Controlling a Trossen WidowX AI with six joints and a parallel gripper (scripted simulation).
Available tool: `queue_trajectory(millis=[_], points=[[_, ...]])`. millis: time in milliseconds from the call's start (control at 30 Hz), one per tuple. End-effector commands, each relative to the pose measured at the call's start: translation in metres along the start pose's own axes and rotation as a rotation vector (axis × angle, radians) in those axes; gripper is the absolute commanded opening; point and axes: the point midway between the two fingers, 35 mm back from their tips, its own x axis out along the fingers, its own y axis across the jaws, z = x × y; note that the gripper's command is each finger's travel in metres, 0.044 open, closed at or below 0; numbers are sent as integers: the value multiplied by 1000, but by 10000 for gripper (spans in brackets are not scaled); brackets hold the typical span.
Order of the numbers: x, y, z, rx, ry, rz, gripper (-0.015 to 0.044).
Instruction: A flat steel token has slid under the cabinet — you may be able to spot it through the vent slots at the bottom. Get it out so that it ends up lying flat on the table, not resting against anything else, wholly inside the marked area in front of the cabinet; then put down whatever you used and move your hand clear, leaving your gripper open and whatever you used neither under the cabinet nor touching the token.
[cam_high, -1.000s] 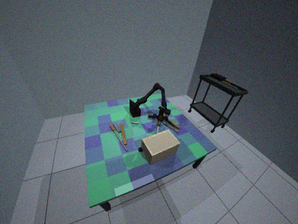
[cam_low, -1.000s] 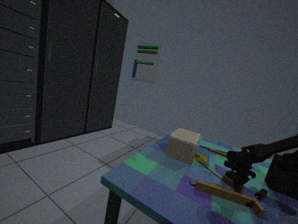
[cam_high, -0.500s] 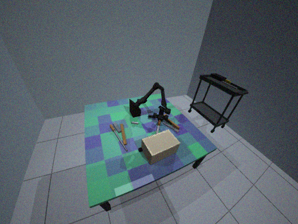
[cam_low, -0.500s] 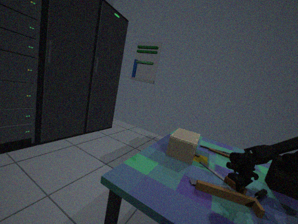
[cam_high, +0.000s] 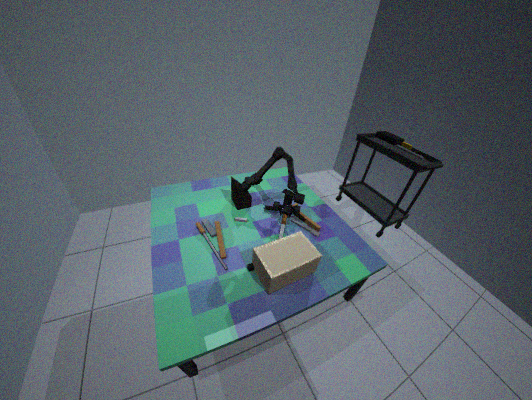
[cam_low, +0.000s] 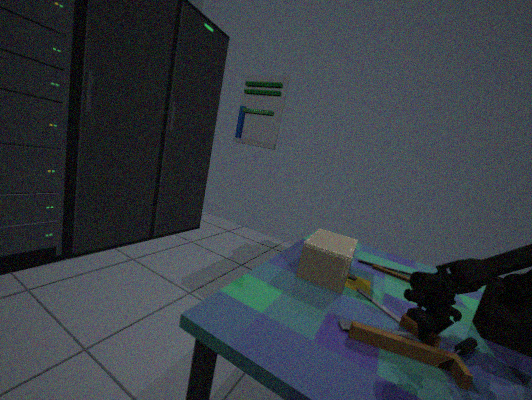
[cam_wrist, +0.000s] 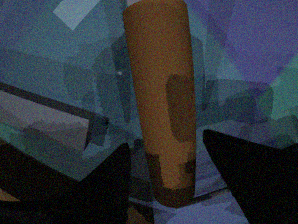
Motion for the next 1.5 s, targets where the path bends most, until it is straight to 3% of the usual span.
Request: queue_trajectory(millis=[0,167,333,600,733,1467], points=[[0,0,0,0,2,3,270],[4,0,1,2,2,3,270],[1,1,0,-4,0,4,139],[1,1,0,-4,0,4,85],[1,1,0,-4,0,4,0],[2,1,28,-6,0,2,0]])
